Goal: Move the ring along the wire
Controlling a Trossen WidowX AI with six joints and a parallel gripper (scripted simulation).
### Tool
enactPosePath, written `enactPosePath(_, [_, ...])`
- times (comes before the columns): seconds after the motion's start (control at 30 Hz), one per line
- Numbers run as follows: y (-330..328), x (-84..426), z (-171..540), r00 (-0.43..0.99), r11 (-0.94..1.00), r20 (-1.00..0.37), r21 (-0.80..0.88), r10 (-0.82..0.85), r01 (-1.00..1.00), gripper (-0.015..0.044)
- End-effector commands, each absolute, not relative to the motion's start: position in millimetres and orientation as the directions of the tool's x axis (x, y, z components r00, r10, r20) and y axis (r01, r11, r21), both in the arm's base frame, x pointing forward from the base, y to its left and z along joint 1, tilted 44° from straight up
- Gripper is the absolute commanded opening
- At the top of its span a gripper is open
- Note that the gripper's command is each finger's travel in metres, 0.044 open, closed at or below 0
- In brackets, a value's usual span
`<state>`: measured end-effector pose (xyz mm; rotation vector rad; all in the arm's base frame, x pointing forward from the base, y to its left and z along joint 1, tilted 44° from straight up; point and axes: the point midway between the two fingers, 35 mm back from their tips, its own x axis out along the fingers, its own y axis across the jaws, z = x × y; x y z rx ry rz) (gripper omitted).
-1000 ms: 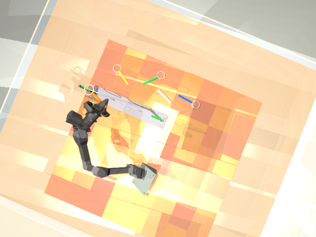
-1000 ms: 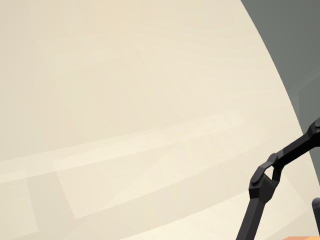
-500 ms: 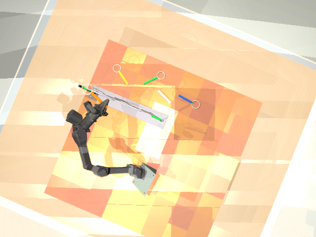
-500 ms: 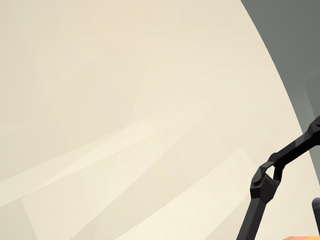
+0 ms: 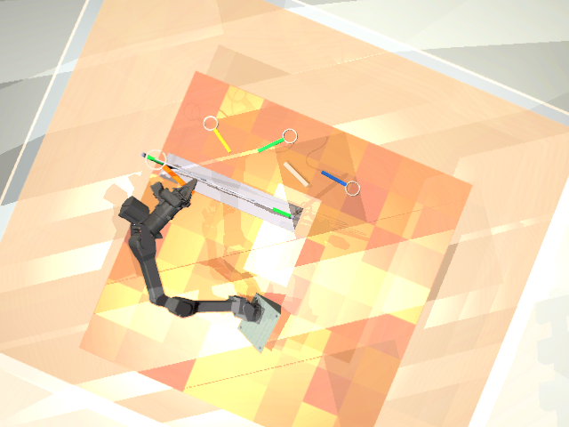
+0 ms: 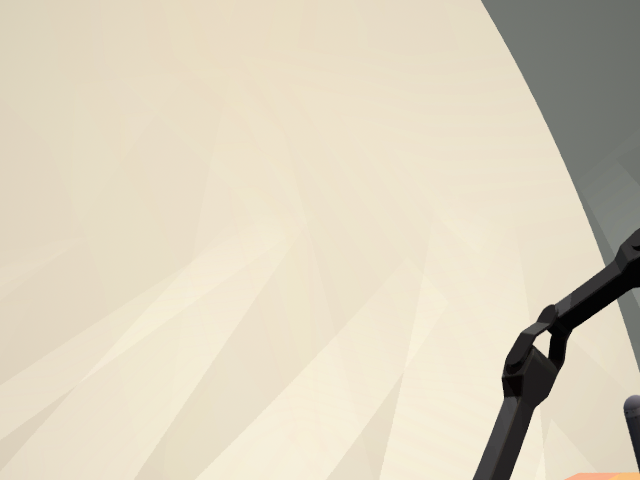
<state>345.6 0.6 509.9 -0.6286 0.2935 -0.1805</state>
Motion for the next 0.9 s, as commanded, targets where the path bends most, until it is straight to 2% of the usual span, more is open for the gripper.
enactPosePath(0.0, [3, 346, 509, 0.946, 0.830, -0.225, -0.554, -0.235, 0.074, -0.0150])
enactPosePath(0.87, [15, 348, 503, 0.957, 0.966, -0.265, -0.256, -0.115, 0.045, -0.0150])
